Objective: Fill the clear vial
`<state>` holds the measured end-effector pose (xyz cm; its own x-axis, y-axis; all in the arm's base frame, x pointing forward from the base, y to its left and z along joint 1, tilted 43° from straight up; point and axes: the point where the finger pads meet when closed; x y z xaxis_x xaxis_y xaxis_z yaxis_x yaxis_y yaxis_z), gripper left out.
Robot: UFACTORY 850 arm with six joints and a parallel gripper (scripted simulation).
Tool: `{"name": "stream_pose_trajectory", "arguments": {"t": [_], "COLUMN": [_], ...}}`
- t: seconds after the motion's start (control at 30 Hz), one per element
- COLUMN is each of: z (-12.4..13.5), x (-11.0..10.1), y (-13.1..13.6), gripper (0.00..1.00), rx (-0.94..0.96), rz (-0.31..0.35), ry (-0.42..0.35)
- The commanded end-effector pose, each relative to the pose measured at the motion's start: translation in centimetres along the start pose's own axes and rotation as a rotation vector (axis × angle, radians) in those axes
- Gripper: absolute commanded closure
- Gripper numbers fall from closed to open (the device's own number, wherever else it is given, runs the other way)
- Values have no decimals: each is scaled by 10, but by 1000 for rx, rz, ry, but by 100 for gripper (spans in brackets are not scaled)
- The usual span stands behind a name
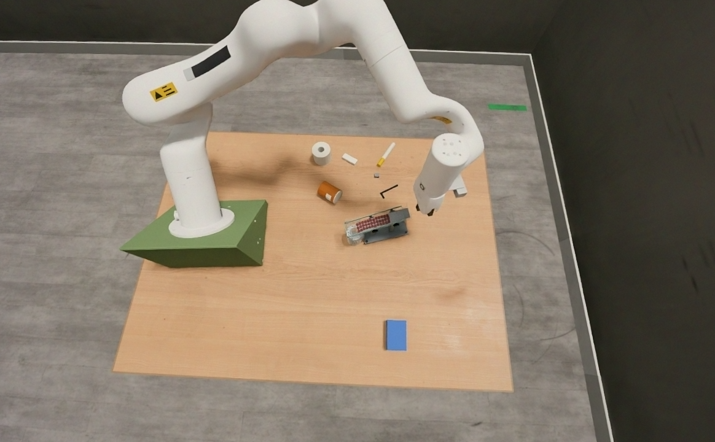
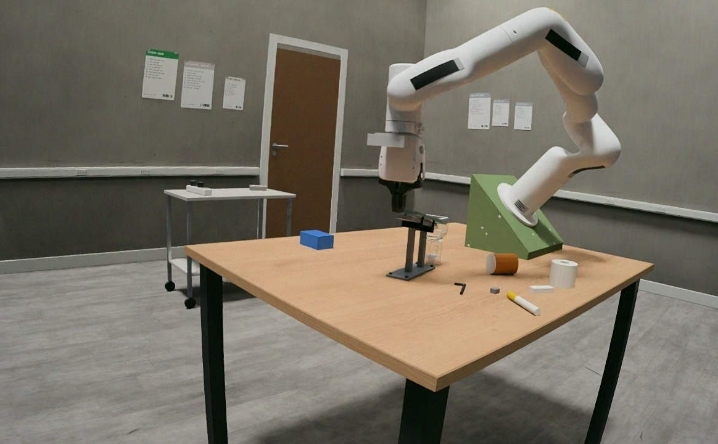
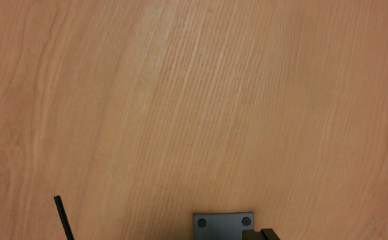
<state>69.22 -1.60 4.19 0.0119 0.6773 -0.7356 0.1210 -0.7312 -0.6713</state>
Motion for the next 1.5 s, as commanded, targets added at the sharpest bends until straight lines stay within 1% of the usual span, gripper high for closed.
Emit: {"name": "stream_pose_trajectory", "arguments": {"t": [0.0,0.2,0.53,0.93,1.0,1.1,1.47], "z": [0,4,22,23,18,0,-1], "x": [-1,0,4,4,3,-1,-1], "y": [0,0,2,2,1,0,0], "gripper": [100,100,100,100,100,100,100], "rx": [-1,-1,-1,-1,-1,-1,-1], "rz": [1,1,1,1,1,1,1], "ry": [2,2,2,2,2,2,2]}}
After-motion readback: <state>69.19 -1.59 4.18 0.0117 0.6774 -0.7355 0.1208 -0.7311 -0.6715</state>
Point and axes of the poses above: the point where the finger pads meet when closed, its own x axis out along the fingers, its own y axis across the jaws, z = x × y, and after that the axes turned 4 degrees about x, right-handed
